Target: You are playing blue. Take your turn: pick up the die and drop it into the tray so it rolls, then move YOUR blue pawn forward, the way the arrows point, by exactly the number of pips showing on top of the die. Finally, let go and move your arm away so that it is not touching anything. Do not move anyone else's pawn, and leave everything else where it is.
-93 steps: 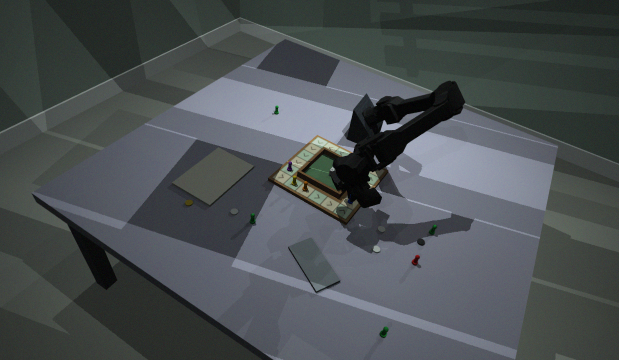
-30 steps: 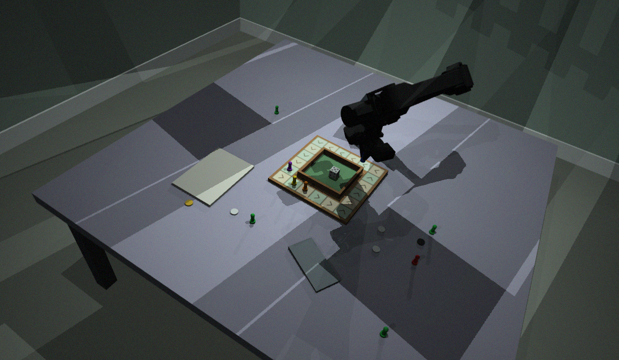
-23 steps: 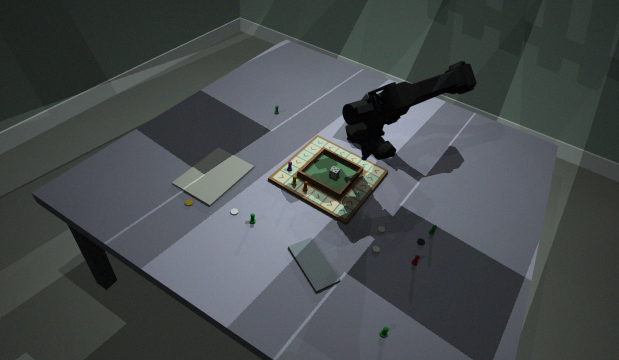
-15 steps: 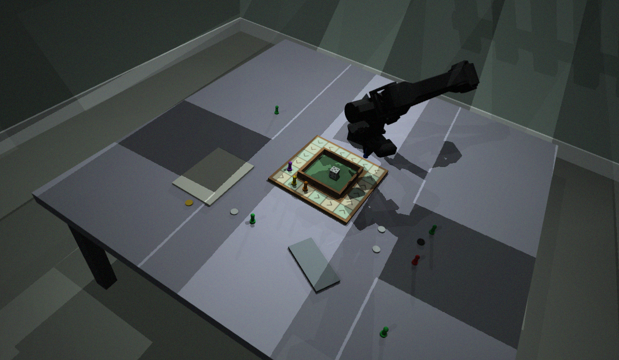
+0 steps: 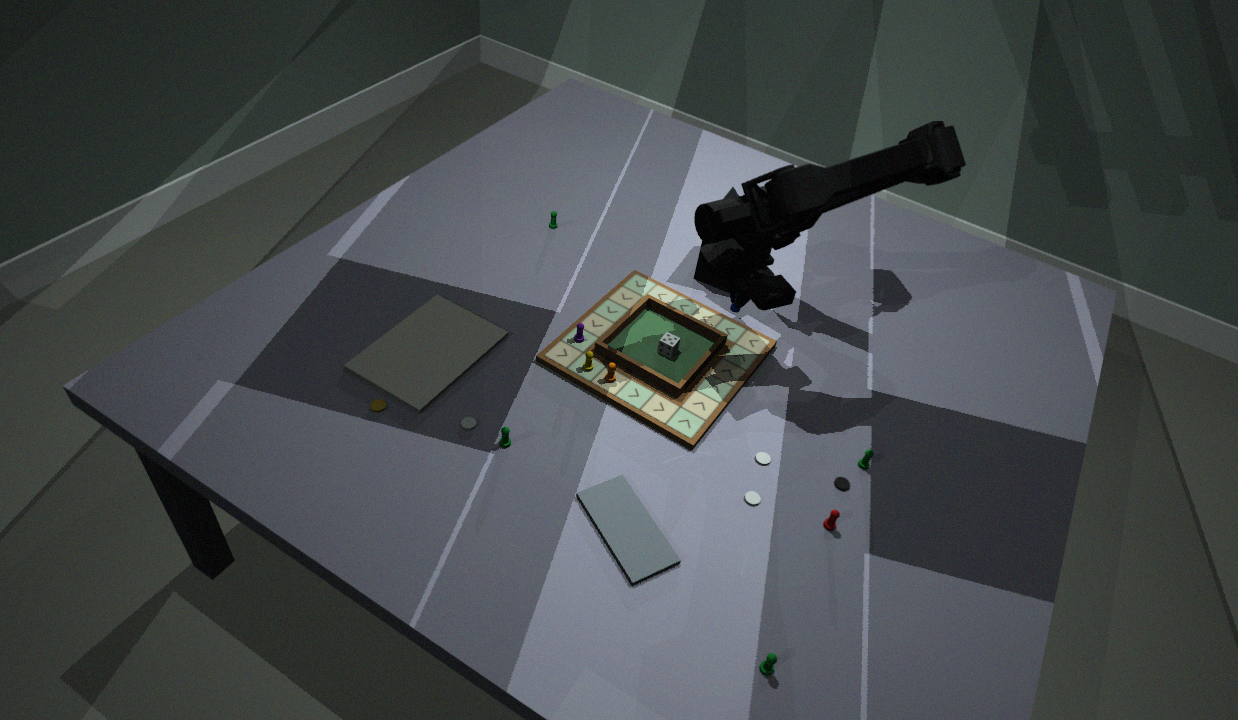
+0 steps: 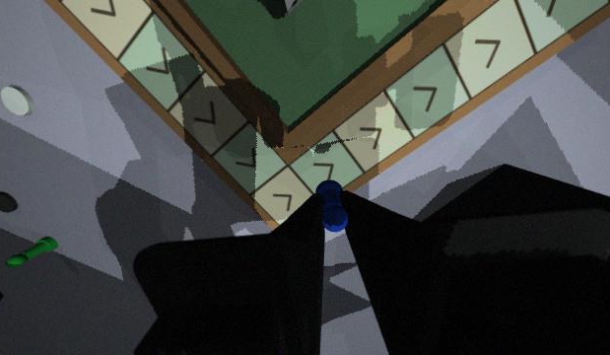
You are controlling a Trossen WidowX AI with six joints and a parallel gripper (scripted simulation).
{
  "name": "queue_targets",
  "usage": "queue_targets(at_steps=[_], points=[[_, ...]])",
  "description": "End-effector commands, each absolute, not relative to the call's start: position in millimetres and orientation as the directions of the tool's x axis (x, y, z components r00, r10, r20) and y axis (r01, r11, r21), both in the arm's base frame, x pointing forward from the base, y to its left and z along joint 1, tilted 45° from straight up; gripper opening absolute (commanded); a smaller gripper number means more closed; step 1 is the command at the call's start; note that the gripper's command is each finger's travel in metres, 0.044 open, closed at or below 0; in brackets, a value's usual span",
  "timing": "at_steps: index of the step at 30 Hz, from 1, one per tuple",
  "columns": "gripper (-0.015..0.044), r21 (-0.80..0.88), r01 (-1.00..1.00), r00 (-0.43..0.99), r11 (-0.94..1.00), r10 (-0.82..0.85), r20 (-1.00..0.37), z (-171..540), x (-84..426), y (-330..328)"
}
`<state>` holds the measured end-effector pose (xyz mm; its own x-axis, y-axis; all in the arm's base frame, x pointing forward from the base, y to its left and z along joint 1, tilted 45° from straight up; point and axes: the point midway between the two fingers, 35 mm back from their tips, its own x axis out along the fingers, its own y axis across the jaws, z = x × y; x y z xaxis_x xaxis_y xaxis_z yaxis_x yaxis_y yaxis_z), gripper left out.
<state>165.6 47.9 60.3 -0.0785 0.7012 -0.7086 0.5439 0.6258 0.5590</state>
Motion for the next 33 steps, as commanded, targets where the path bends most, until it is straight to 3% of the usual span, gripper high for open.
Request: queue_targets(at_steps=[1,27,33], points=[[0.0,0.56,0.539,-0.075,0.63,0.698,-0.713,55.6,162.8,51.8],[0.0,0.562,0.538,-0.074,0.628,0.7,-0.71,23.4,158.8,84.4],[0.0157,0.563,0.532,-0.072,0.632,0.696,-0.714,27.1,160.4,80.5]])
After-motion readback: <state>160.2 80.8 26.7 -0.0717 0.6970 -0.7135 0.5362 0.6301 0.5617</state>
